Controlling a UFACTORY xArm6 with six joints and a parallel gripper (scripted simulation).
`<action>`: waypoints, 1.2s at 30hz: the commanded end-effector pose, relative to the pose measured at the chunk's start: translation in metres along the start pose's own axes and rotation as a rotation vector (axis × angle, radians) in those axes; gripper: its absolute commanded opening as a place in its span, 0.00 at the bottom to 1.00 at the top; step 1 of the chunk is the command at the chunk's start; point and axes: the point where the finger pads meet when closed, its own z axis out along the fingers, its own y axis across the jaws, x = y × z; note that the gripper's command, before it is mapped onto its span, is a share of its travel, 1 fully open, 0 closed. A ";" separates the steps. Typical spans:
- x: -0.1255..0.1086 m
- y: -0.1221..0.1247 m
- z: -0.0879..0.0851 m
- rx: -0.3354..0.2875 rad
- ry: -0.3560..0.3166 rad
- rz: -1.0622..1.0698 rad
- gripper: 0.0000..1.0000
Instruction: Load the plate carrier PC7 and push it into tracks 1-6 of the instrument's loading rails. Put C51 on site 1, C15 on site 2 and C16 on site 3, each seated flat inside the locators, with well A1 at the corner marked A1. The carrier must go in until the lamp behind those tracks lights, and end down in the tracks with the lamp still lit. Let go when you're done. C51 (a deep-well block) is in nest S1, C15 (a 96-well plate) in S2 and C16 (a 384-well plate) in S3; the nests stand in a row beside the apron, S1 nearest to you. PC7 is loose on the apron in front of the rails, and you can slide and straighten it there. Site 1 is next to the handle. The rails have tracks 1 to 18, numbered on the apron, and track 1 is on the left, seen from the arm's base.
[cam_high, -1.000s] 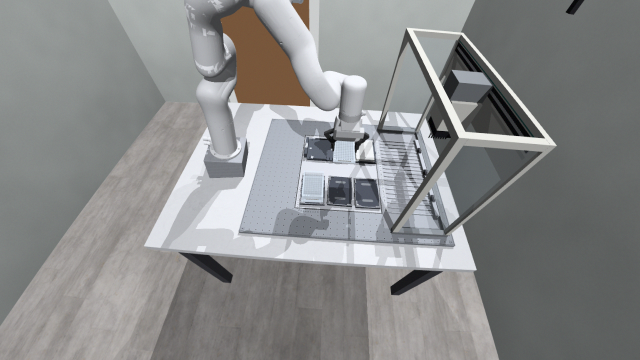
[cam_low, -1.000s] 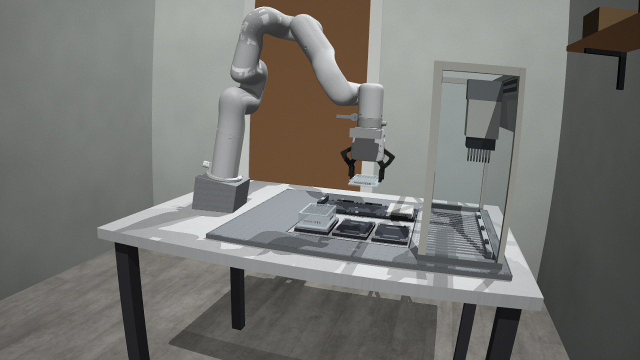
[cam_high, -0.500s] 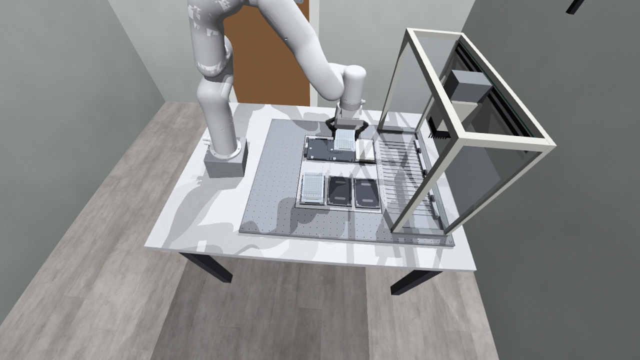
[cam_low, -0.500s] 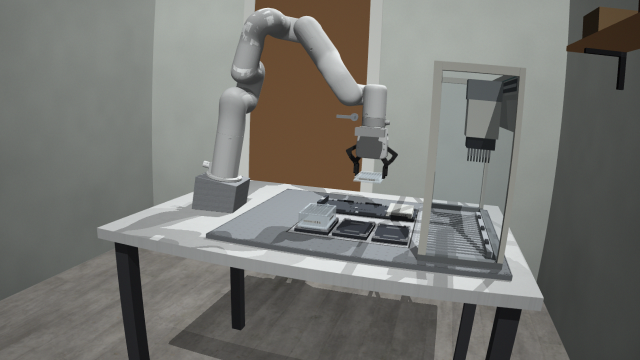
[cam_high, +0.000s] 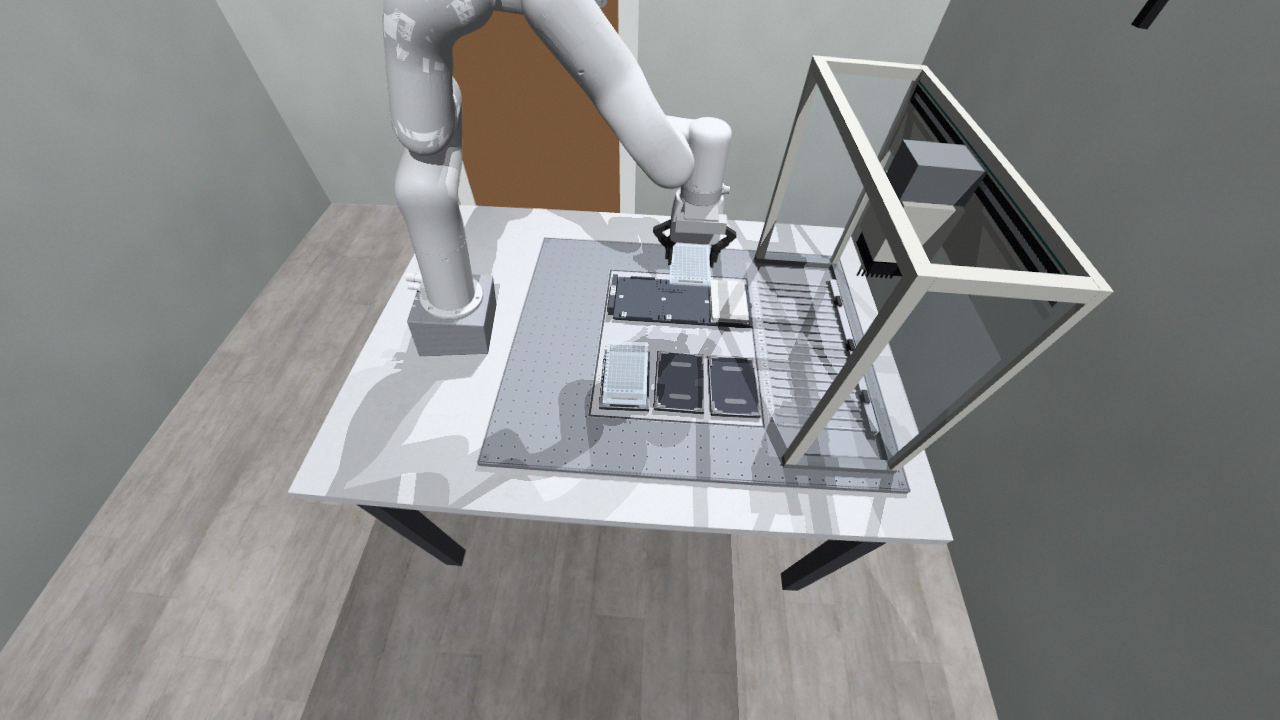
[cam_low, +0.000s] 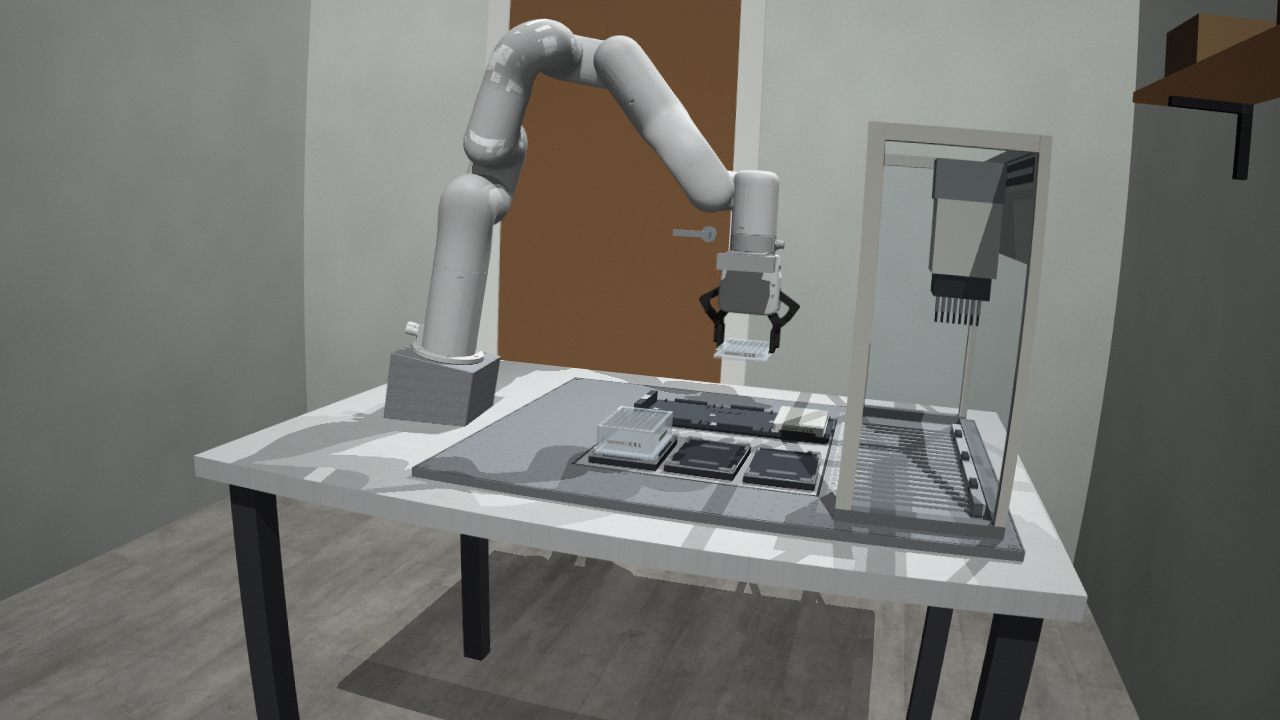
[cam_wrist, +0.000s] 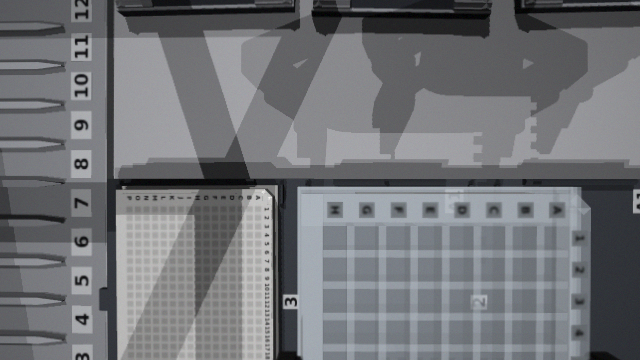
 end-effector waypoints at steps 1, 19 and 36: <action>-0.002 -0.002 -0.002 0.004 -0.001 0.000 0.00; -0.002 -0.002 0.002 0.004 0.000 0.000 0.00; -0.002 -0.002 0.027 0.004 0.000 0.000 0.00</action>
